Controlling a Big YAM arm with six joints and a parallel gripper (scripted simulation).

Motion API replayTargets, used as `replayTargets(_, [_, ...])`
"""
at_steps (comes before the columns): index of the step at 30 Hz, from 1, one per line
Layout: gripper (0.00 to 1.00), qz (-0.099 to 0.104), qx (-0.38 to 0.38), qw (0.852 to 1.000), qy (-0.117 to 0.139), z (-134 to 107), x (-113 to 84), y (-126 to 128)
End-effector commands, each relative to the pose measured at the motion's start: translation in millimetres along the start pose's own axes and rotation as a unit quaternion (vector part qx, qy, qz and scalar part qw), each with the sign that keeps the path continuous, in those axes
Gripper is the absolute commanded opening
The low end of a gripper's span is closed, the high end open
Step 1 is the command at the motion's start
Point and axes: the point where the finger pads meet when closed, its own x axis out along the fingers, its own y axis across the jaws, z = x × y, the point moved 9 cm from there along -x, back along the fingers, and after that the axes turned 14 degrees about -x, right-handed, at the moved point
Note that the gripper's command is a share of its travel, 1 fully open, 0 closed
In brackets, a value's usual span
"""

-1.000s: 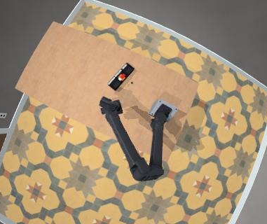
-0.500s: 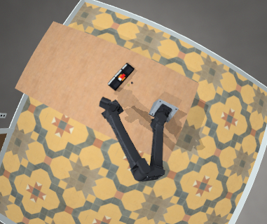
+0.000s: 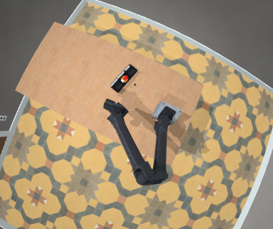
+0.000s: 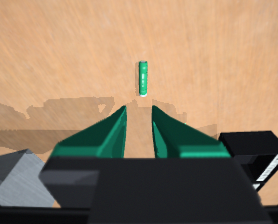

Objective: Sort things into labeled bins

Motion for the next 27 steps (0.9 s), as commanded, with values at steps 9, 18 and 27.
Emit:
replayTargets(9, [0.24,-0.022,-0.009,1.000,-0.004,2,-15.6,-24])
replayTargets(18, [0.24,-0.022,-0.010,1.000,-0.004,1,-15.9,-19])
replayTargets(27, [0.24,-0.019,-0.008,1.000,-0.004,-3,-14.4,-5])
